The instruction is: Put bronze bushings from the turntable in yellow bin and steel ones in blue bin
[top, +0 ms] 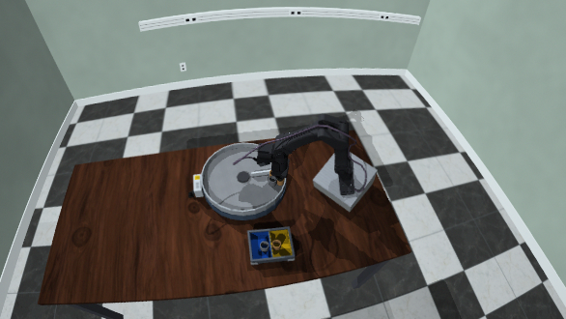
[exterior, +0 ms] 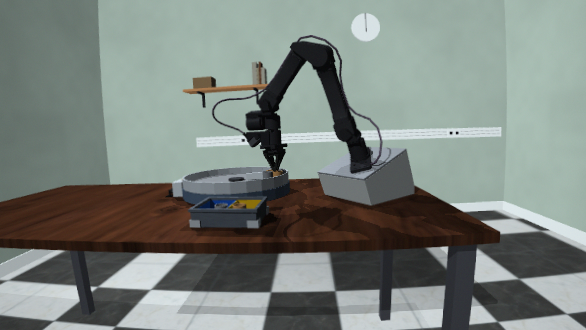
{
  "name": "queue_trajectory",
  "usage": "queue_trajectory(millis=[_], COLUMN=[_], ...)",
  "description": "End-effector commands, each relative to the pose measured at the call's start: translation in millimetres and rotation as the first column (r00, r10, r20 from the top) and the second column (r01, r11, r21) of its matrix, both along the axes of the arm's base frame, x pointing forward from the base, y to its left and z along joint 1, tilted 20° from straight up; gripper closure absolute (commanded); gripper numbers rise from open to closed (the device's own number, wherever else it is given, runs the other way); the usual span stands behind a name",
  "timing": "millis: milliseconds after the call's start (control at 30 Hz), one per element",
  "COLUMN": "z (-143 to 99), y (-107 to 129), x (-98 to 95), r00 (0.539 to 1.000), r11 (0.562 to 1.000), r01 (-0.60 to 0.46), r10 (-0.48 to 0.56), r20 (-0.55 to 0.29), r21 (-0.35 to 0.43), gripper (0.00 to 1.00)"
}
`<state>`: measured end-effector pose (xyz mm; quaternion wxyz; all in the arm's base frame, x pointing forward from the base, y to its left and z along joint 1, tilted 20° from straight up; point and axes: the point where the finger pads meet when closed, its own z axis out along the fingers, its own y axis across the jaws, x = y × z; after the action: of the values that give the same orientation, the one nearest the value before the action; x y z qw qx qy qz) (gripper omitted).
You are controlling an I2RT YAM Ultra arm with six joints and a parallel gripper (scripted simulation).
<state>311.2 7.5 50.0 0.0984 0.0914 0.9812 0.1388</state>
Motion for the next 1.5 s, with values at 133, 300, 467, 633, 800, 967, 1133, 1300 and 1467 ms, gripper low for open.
queue_trajectory(millis=[133, 300, 467, 633, 800, 967, 1133, 1300, 1467], z=[12.9, 12.9, 12.9, 10.7, 7.4, 7.4, 7.4, 7.4, 7.4], y=[-7.4, -7.4, -7.4, -7.1, -6.7, -6.7, -6.7, -6.7, -6.7], x=[9.4, 9.4, 9.4, 6.5, 2.0, 2.0, 2.0, 2.0, 2.0], r00=[0.998, 0.998, 0.998, 0.999, 0.999, 0.999, 0.999, 0.999, 0.999], r11=[1.0, 1.0, 1.0, 1.0, 1.0, 1.0, 1.0, 1.0, 1.0], r01=[0.014, 0.014, 0.014, 0.012, 0.013, 0.013, 0.013, 0.013, 0.013], r10=[-0.014, -0.014, -0.014, -0.012, -0.013, -0.013, -0.013, -0.013, -0.013], r20=[0.056, 0.056, 0.056, 0.048, 0.035, 0.035, 0.035, 0.035, 0.035], r21=[-0.007, -0.007, -0.007, -0.006, -0.003, -0.003, -0.003, -0.003, -0.003], gripper=[0.86, 0.86, 0.86, 0.86, 0.86, 0.86, 0.86, 0.86, 0.86])
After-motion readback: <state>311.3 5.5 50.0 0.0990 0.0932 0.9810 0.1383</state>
